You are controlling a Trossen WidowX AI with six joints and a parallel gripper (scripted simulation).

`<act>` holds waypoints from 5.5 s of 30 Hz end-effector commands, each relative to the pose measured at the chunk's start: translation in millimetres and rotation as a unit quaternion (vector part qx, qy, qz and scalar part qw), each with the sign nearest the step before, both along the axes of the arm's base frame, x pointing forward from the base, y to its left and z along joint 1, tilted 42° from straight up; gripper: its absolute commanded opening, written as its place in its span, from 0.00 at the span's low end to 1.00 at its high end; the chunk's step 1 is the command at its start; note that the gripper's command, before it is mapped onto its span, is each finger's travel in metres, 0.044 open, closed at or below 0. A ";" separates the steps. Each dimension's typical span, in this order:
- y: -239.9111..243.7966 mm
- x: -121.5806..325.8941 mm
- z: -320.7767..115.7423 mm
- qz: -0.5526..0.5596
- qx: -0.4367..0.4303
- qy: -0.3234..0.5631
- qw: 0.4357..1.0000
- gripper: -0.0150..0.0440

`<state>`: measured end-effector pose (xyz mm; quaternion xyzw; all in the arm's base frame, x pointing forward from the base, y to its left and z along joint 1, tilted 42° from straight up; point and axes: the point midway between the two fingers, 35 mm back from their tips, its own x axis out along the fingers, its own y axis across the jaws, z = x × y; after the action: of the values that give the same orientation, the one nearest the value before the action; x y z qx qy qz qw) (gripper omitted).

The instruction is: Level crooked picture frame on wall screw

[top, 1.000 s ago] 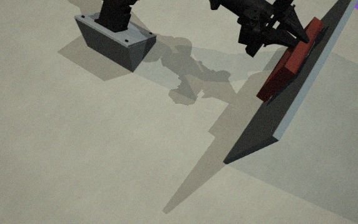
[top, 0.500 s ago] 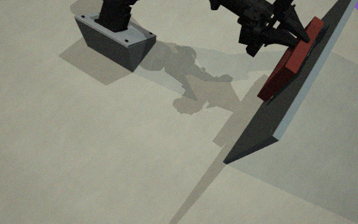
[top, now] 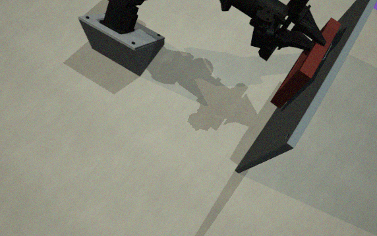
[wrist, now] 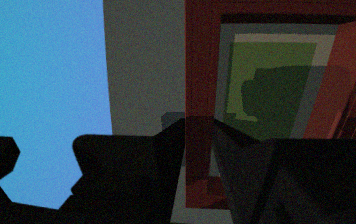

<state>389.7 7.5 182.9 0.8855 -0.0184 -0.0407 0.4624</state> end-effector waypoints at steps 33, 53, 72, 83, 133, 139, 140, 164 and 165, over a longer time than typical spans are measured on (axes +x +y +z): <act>-6.3 -0.3 -1.6 -0.003 -0.003 -0.003 1.000 0.25; -7.3 -0.4 -2.3 -0.003 -0.003 -0.003 1.000 0.25; -4.8 -0.3 -5.0 -0.003 -0.003 -0.003 1.000 0.25; -2.1 -0.3 -7.5 -0.003 -0.003 -0.003 1.000 0.25; -1.0 -0.2 -8.1 -0.002 0.063 -0.005 0.998 0.69; 1.6 -13.2 -3.8 -0.002 0.055 -0.004 0.998 0.69; 3.1 -21.8 -1.7 -0.002 0.049 -0.004 0.999 0.69; 5.9 -130.9 24.1 0.001 -0.007 0.003 1.000 0.69; 4.7 -136.4 26.5 0.001 -0.007 0.003 1.000 0.69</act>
<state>270.1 15.8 196.2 0.8840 -0.0113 -0.0468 0.4650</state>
